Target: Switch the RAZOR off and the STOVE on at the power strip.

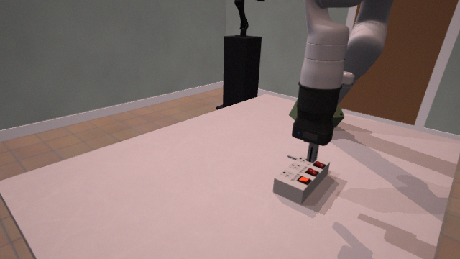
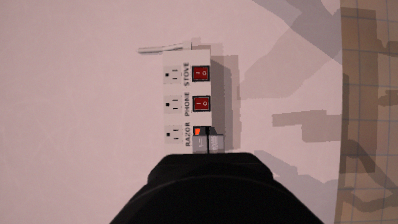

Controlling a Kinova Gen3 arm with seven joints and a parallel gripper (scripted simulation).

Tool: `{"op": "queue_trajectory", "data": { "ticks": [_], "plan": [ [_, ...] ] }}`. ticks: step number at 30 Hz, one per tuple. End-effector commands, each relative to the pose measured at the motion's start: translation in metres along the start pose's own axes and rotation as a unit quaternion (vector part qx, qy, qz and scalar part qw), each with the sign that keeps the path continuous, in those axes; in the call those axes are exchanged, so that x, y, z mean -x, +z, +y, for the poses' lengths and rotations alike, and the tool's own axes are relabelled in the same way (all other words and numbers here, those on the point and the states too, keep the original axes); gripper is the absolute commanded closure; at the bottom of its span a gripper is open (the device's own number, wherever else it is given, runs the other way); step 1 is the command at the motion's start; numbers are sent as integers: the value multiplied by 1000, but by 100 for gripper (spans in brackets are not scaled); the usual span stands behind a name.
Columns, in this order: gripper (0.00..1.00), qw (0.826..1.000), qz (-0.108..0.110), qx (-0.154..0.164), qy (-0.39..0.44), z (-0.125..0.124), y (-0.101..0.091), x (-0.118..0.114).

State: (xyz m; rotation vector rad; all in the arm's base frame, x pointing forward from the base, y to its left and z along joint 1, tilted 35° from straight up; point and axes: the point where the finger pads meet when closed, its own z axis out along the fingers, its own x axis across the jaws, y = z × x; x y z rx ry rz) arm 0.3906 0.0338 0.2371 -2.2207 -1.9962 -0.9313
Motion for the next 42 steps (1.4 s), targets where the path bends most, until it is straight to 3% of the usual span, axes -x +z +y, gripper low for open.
{"op": "queue_trajectory", "data": {
  "ticks": [1,42],
  "plan": [
    [100,1000,-2,4,3,4,1,1],
    [100,1000,-3,5,4,4,39,2]
  ]
}}
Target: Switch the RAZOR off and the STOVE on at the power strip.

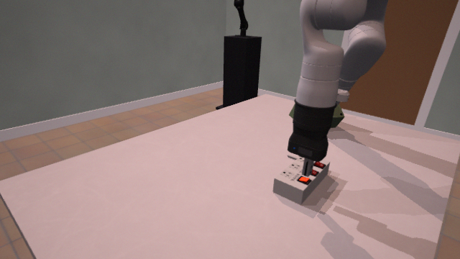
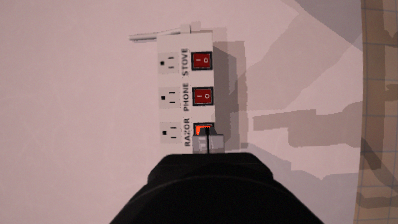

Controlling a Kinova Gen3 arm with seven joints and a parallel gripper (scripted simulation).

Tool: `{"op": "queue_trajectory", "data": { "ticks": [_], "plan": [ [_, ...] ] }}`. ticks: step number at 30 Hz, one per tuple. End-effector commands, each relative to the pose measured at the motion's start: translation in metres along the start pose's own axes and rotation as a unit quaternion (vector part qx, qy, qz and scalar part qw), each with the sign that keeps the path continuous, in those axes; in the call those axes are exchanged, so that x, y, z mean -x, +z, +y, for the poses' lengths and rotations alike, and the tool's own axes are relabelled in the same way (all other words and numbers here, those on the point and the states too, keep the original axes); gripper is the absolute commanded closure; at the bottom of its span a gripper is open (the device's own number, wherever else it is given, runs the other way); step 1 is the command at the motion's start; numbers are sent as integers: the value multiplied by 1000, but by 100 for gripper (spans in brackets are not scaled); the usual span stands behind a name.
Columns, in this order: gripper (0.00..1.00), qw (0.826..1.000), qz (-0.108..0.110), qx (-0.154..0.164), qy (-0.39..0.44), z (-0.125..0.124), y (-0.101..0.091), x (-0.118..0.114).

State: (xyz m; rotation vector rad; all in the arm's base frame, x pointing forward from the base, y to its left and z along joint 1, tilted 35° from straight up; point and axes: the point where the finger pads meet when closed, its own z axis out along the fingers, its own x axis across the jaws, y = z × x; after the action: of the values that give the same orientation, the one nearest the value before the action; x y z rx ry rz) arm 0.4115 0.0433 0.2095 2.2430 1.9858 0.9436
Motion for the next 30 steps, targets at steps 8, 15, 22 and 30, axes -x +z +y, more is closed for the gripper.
{"op": "queue_trajectory", "data": {
  "ticks": [8,15,22,30],
  "plan": [
    [100,1000,1,-3,-1,-2,9,-1],
    [100,1000,1,-4,-1,-3,10,-1],
    [100,1000,1,-4,-1,-3,10,-1],
    [100,1000,1,-4,-1,-3,10,-1]
  ]
}}
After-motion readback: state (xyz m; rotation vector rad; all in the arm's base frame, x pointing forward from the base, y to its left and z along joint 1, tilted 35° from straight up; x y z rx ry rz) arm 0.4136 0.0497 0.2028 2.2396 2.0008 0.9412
